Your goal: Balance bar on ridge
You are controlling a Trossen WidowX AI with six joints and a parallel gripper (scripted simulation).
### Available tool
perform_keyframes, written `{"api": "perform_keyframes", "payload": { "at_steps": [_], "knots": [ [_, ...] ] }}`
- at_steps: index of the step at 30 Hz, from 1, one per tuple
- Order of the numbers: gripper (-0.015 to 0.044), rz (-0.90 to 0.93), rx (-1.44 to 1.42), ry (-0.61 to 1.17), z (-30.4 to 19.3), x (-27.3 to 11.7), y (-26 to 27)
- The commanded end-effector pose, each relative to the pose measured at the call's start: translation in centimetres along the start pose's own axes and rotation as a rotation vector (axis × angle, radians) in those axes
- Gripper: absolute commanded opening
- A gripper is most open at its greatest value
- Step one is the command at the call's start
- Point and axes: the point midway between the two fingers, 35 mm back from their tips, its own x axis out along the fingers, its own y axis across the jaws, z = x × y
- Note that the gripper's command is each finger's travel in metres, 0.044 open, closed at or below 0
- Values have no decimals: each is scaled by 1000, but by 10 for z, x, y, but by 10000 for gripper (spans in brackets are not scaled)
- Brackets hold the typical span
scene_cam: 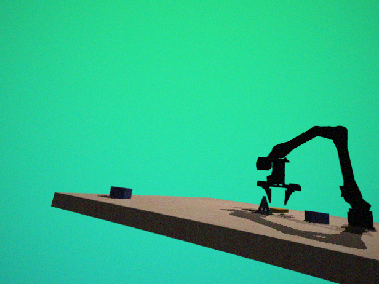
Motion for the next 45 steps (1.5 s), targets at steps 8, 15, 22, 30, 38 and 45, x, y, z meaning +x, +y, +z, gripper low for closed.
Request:
{"api": "perform_keyframes", "payload": {
  "at_steps": [8,15,22,30,38,45],
  "knots": [
    [315,12,-5,-4,1,17,2],
    [315,12,-5,-4,1,29,3],
    [315,12,-5,-4,1,30,3],
    [315,12,-5,-4,1,30,3],
    [263,5,0,0,0,27,1],
    [137,5,0,0,0,27,1]
  ]
}}
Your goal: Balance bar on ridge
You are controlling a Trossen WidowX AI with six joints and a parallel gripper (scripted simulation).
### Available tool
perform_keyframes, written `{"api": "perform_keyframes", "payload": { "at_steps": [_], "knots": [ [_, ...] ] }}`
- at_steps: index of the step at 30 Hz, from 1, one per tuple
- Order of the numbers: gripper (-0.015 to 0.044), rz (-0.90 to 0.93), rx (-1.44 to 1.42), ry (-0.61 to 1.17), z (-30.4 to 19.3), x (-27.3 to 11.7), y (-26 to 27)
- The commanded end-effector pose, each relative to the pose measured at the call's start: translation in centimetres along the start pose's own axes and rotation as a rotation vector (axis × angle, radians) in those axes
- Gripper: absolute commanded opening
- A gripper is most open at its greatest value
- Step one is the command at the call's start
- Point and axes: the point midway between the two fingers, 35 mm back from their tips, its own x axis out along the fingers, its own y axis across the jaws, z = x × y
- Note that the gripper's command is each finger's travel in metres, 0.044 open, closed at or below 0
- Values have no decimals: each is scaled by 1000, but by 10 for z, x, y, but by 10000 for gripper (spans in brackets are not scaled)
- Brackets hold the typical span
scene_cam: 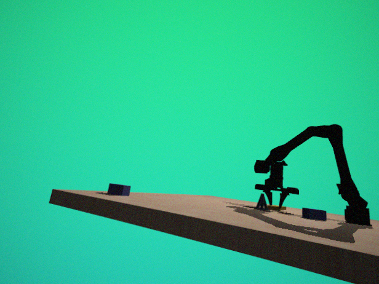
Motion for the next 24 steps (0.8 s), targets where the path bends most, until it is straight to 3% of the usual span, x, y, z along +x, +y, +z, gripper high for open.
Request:
{"api": "perform_keyframes", "payload": {
  "at_steps": [1,5,9,24],
  "knots": [
    [131,0,0,0,0,0,0],
    [104,0,0,0,0,0,0],
    [0,0,0,0,0,-6,-1],
    [0,2,-2,-2,0,-44,-6]
  ]
}}
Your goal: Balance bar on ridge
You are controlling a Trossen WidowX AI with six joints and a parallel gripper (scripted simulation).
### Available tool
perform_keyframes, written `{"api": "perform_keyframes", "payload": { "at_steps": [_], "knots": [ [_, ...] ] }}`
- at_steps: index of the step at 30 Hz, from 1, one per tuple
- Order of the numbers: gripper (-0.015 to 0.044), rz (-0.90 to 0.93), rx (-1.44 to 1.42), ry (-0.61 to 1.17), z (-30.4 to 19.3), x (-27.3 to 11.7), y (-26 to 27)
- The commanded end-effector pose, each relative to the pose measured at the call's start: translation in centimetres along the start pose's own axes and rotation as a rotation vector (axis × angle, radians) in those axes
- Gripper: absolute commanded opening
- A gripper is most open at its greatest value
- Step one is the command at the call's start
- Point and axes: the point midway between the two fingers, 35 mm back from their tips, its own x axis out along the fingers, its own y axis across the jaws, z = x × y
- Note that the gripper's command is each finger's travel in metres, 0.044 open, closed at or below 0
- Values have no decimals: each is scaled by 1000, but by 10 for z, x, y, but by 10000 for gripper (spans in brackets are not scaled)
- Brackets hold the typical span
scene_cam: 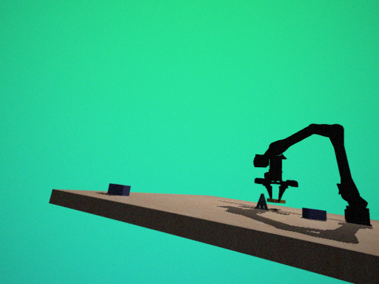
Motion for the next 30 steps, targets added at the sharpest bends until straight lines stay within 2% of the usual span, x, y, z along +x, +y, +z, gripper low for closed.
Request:
{"api": "perform_keyframes", "payload": {
  "at_steps": [1,30],
  "knots": [
    [0,-14,-2,-3,0,-15,-2],
    [0,-9,9,-5,2,-81,4]
  ]
}}
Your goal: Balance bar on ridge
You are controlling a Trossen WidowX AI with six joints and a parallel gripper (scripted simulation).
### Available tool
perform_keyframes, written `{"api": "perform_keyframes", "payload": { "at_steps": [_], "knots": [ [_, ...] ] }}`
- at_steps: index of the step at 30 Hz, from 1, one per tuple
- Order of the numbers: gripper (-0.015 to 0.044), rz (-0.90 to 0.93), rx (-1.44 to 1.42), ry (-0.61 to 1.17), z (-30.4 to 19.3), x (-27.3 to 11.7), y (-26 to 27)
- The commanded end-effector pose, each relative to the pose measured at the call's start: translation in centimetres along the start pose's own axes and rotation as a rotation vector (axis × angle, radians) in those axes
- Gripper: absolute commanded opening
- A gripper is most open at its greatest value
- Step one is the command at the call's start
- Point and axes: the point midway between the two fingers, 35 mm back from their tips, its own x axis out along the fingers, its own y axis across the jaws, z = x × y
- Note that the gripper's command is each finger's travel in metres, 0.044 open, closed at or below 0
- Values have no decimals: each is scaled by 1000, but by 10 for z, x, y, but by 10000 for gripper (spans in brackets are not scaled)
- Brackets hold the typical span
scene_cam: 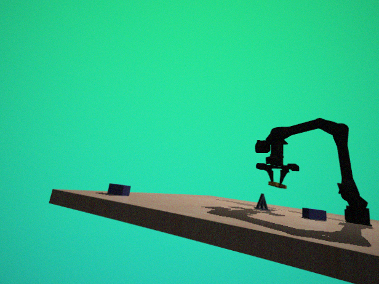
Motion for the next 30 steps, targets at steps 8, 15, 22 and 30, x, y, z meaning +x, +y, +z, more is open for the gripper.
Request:
{"api": "perform_keyframes", "payload": {
  "at_steps": [8,15,22,30],
  "knots": [
    [0,-9,173,-8,28,-8,-9],
    [0,-9,319,-11,52,-10,-16],
    [0,-8,465,-13,77,-11,-21],
    [0,-6,631,-16,106,-12,-26]
  ]
}}
